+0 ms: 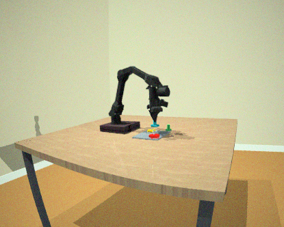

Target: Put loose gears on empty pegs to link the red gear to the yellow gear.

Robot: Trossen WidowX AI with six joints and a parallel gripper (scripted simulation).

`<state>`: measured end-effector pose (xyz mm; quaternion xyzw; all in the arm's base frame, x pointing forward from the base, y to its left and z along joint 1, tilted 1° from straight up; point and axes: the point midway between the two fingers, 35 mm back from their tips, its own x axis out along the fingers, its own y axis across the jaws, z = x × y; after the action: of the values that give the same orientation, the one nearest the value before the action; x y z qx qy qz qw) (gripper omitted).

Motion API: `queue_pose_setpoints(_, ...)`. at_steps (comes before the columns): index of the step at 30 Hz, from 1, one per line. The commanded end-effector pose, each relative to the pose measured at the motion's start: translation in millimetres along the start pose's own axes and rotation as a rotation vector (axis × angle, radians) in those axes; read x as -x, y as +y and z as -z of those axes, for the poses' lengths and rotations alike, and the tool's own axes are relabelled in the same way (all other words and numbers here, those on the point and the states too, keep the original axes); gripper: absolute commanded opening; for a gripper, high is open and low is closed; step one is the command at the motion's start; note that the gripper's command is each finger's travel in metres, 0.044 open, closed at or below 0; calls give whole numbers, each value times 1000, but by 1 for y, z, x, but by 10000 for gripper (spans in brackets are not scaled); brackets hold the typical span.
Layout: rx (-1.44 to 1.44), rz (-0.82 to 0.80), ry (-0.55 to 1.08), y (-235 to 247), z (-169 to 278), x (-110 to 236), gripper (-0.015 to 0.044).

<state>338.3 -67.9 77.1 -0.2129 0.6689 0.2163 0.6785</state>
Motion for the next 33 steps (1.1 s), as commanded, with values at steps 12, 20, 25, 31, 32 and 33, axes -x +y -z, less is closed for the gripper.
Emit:
queue_pose_setpoints(12, 4, 2, 2, -2, 0, 1, 0)
queue_pose_setpoints(20, 68, 2, 2, -1, 0, -4, 0)
queue_pose_setpoints(25, 146, 1, 2, -1, 0, -12, 0)
queue_pose_setpoints(31, 168, 1, 2, -2, 0, -21, 0)
queue_pose_setpoints(32, 163, 2, 2, -2, 0, -22, 0)
queue_pose_setpoints(33, 157, 2, 2, -2, 0, -24, 0)
